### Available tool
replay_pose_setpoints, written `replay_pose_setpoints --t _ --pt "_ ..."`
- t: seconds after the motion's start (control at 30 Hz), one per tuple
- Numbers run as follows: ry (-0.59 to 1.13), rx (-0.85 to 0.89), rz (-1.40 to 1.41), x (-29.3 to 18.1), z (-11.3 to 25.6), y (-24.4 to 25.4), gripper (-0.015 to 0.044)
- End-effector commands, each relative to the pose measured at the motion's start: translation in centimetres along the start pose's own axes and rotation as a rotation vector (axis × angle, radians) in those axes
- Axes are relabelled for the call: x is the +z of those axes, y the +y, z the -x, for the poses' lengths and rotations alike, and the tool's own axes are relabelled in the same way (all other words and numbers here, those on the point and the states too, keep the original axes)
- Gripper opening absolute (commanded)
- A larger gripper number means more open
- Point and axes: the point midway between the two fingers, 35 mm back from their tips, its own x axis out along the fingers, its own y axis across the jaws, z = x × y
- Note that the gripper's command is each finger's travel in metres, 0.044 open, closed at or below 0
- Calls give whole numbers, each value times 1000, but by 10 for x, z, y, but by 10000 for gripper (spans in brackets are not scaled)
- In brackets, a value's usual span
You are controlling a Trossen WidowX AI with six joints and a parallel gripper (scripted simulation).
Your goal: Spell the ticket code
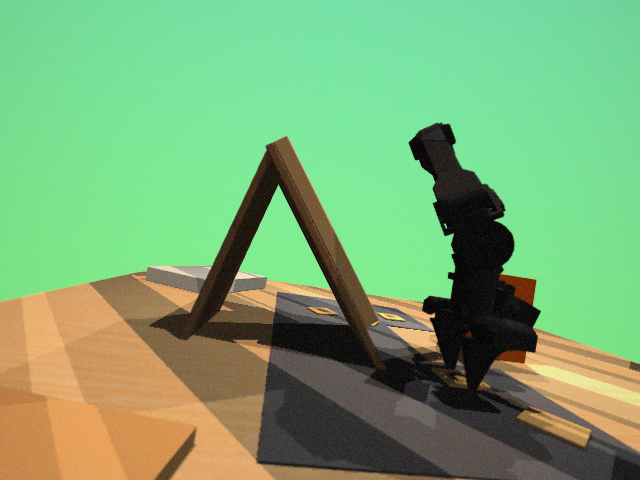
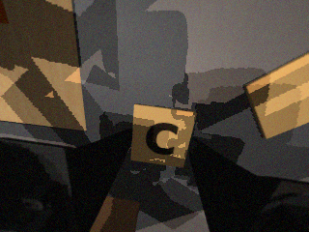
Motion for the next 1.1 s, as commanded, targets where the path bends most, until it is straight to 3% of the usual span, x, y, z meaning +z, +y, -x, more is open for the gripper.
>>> replay_pose_setpoints --t 0.0,1.07 --pt "-1 -5 -7 0 3 0 0" --pt "-1 -5 -7 1 18 4 0"
